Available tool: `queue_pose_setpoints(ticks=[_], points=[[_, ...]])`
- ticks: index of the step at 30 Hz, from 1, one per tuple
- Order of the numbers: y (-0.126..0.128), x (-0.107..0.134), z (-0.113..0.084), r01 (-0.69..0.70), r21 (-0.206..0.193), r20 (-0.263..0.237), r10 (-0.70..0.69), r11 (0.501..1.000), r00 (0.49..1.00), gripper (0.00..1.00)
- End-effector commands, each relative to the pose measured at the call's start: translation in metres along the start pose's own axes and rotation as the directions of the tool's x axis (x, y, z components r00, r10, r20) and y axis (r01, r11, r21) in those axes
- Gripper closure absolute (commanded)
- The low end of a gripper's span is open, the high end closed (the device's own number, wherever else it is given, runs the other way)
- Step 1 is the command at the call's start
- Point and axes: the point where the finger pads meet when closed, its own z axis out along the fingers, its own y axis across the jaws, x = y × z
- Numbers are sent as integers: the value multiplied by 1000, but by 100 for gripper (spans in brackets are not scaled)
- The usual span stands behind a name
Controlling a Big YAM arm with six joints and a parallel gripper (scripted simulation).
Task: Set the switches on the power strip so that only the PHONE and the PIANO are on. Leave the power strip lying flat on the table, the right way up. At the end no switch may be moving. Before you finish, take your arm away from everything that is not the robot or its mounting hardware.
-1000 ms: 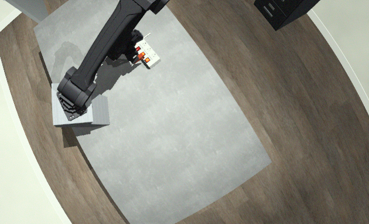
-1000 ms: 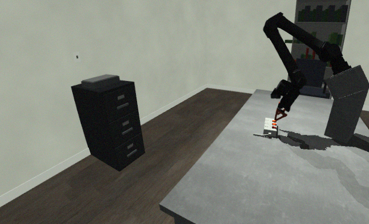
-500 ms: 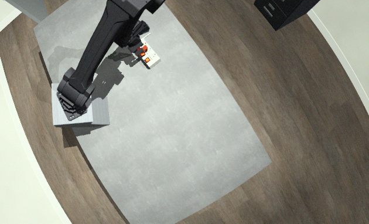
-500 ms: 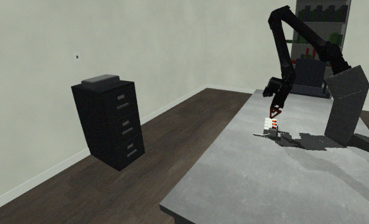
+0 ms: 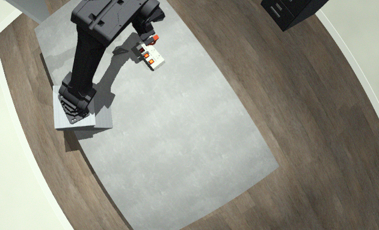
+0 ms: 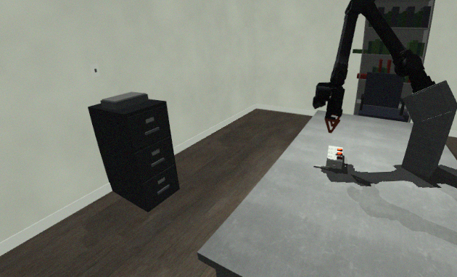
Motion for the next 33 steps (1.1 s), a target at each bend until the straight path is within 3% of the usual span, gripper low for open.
queue_pose_setpoints(ticks=[1, 2, 3, 4, 8, 10, 19, 26, 33], points=[[6, -12, -15, -38, -10, -6, 38, 999, 999, 0], [6, -12, -15, -38, -10, -6, 38, 999, 999, 0], [4, 8, -4, -15, 8, -49, 15, 1000, 999, 0], [2, 14, -3, -10, 12, -58, 11, 1000, 998, 0], [4, 7, -4, -17, 7, -45, 17, 1000, 999, 0], [3, -6, -14, -37, -7, -10, 37, 999, 999, 0], [4, -3, -11, -24, -4, -17, 24, 1000, 1000, 0], [12, 11, 4, 189, -8, -29, -189, 982, 981, 0], [21, 30, 28, 545, -18, -39, -546, 838, 837, 0]])
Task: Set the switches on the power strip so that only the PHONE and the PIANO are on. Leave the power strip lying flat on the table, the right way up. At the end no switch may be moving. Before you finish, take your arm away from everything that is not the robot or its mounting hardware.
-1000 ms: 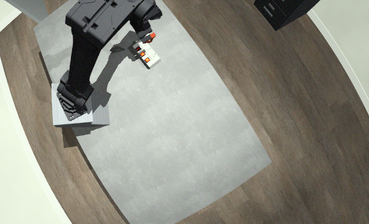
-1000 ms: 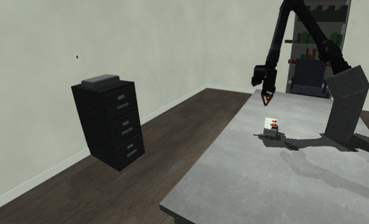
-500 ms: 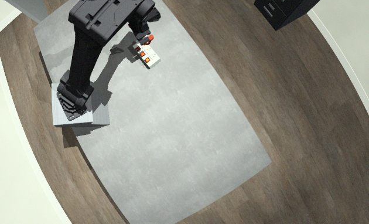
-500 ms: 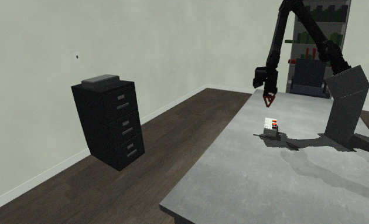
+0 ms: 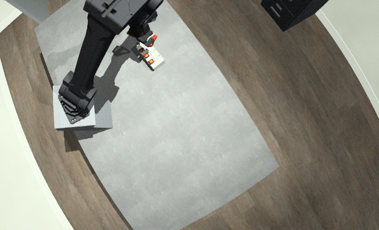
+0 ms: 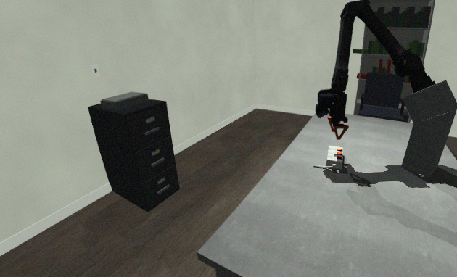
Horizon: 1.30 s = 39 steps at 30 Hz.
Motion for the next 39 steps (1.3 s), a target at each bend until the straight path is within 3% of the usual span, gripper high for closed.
queue_pose_setpoints(ticks=[1, 3, 4, 9, 13, 18, 20, 21, 23, 24, 37, 39], points=[[17, 0, 9, 274, -4, 26, -274, 962, 961, 0], [17, 0, 9, 274, -4, 26, -274, 962, 961, 0], [11, 3, 17, 389, 0, 15, -389, 921, 921, 0], [29, 12, 33, 596, 3, -5, -596, 803, 803, 0], [31, 19, 45, 734, 3, -17, -734, 679, 679, 0], [30, 9, 40, 870, 17, -11, -870, 492, 492, 0], [30, 9, 40, 870, 17, -11, -870, 492, 492, 0], [28, 10, 41, 919, 26, 0, -920, 393, 393, 0], [28, 10, 42, 948, 39, 15, -949, 315, 315, 0], [28, 10, 42, 960, 46, 24, -961, 275, 274, 100], [28, 6, 41, 963, 54, 29, -965, 264, 263, 100], [29, 11, 43, 966, 40, 24, -966, 256, 256, 100]])
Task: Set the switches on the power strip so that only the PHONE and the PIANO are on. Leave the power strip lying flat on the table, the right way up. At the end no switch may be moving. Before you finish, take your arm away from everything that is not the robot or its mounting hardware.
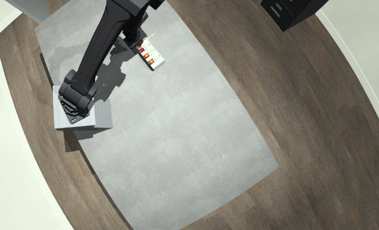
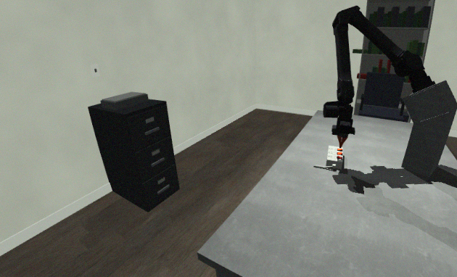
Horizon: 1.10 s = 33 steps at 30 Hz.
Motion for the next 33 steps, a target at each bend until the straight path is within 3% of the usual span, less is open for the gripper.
queue_pose_setpoints(ticks=[1, 33], points=[[-10, 1, -7, 12, 19, 12, -12, 1000, 1000, 100], [-6, -2, 2, 18, 12, 11, -18, 1000, 1000, 100]])
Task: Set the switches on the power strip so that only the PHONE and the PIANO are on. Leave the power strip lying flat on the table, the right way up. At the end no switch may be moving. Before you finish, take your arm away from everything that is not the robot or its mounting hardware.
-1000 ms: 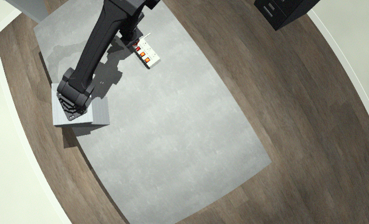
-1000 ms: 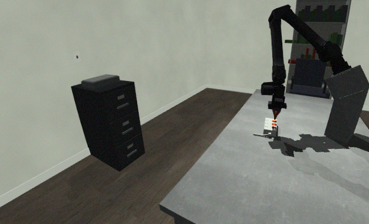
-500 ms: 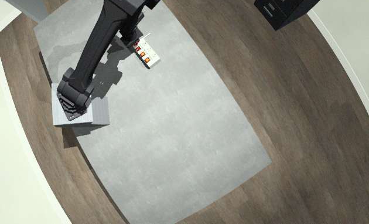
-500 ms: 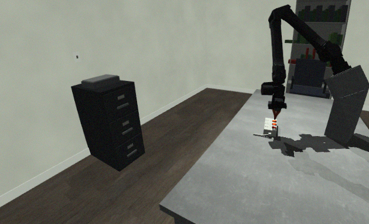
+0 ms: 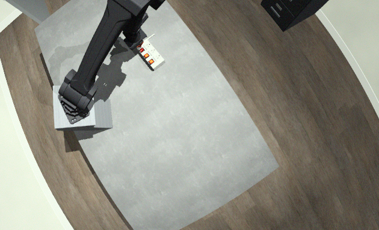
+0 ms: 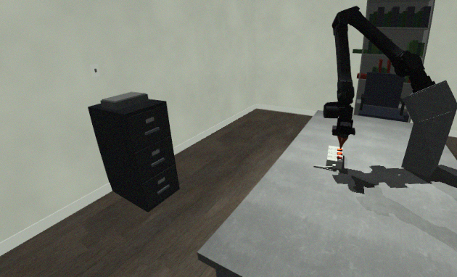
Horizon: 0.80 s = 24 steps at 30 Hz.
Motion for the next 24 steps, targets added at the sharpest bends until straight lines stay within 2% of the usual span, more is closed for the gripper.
queue_pose_setpoints(ticks=[1, 16, 17, 19, 24], points=[[-8, -2, 2, 2, 16, 10, -2, 1000, 1000, 100], [-5, 1, 19, 0, 8, 6, 0, 1000, 1000, 100], [-13, -9, 9, 10, 34, 23, -10, 999, 1000, 100], [-4, -3, 22, 7, 10, 10, -7, 1000, 1000, 100], [-5, 1, 30, 0, 7, 5, 0, 1000, 1000, 100]])
